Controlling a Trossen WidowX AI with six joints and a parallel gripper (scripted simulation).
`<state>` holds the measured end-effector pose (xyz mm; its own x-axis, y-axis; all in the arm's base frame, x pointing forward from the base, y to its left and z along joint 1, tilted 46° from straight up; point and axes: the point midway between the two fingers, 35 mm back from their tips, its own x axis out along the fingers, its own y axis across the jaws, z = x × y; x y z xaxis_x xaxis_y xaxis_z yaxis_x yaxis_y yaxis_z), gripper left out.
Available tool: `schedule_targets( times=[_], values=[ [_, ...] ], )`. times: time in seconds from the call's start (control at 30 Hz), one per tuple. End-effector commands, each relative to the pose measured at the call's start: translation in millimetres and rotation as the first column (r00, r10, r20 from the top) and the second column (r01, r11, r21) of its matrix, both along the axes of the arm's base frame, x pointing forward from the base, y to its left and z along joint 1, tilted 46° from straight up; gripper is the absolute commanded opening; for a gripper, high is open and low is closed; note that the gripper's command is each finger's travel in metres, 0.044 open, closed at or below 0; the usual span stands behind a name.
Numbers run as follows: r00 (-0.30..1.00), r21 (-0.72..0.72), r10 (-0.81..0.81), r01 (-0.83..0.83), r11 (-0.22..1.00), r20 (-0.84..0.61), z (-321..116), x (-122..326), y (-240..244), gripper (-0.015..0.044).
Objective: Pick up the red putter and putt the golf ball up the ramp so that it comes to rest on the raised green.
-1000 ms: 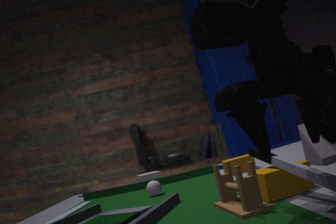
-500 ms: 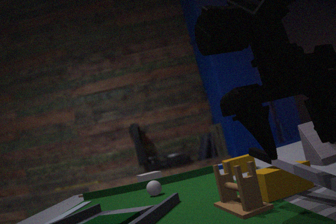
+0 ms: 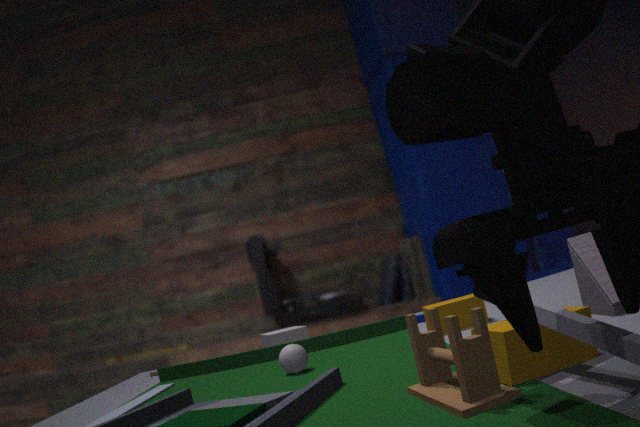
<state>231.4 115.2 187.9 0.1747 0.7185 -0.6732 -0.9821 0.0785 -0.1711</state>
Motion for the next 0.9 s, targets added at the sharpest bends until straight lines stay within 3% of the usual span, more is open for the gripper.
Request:
schedule_targets(
  times=[0.0, 0.77, 0.87],
  values=[
    [1.000, -0.002, -0.007, 0.007, 1.000, -0.004, -5, 0, 4, 0.0440],
    [1.000, 0.000, -0.007, 0.007, 1.000, -0.003, -21, 4, 20, 0.0440],
    [1.000, 0.003, -0.001, 0.001, 1.000, 0.007, -17, 5, 19, 0.0361]
  ],
)
